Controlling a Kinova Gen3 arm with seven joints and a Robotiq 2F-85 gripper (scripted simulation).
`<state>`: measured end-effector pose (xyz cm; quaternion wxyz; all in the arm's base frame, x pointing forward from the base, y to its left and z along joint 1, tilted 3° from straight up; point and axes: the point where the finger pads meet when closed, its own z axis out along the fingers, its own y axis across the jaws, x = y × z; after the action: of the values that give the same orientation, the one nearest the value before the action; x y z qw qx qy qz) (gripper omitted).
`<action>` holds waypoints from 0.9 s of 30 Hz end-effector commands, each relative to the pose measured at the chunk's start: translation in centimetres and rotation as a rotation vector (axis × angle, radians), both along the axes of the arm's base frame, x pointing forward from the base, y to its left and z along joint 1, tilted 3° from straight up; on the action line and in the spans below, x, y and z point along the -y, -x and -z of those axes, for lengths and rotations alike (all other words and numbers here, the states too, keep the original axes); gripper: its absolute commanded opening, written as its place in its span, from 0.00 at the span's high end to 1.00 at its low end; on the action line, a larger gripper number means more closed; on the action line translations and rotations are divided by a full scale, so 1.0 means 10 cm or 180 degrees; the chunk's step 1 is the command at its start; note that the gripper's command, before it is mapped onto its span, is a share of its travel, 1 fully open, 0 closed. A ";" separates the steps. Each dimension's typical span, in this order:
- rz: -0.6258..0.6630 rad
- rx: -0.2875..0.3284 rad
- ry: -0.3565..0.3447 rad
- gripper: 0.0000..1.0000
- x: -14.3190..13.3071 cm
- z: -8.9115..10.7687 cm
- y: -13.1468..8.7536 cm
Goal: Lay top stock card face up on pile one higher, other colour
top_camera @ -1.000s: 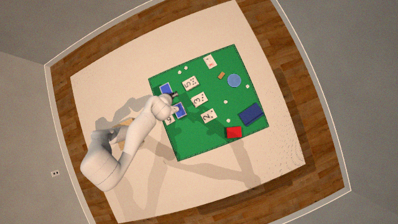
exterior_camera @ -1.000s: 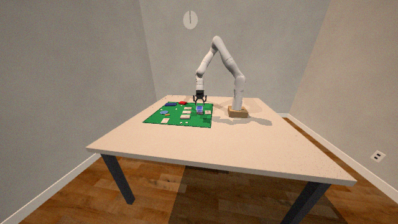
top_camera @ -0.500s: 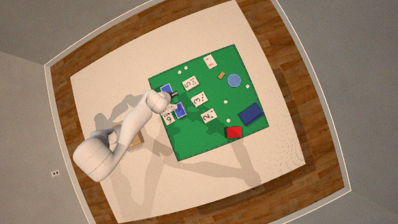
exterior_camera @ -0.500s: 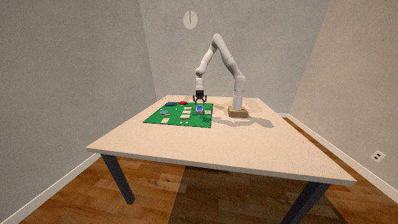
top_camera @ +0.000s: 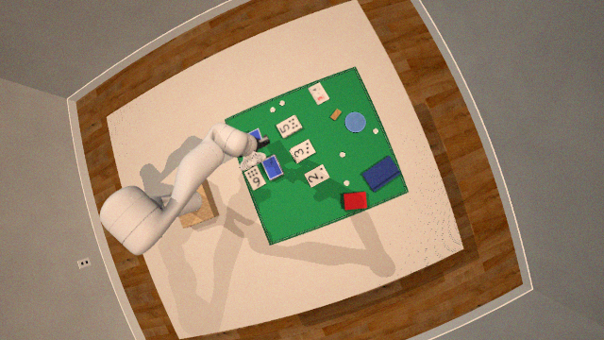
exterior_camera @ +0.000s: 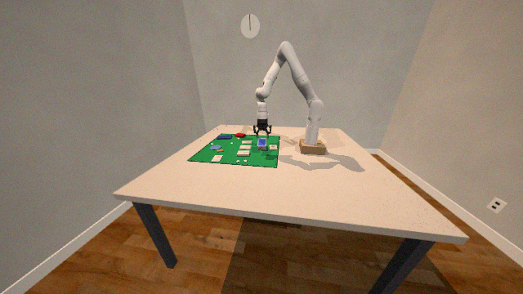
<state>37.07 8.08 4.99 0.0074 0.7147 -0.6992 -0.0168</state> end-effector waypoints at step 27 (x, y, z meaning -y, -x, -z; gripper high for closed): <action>-0.0132 0.0080 0.1280 0.29 -0.18 0.00 0.01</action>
<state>37.31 8.38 5.53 0.1310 0.7026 -0.6883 0.1243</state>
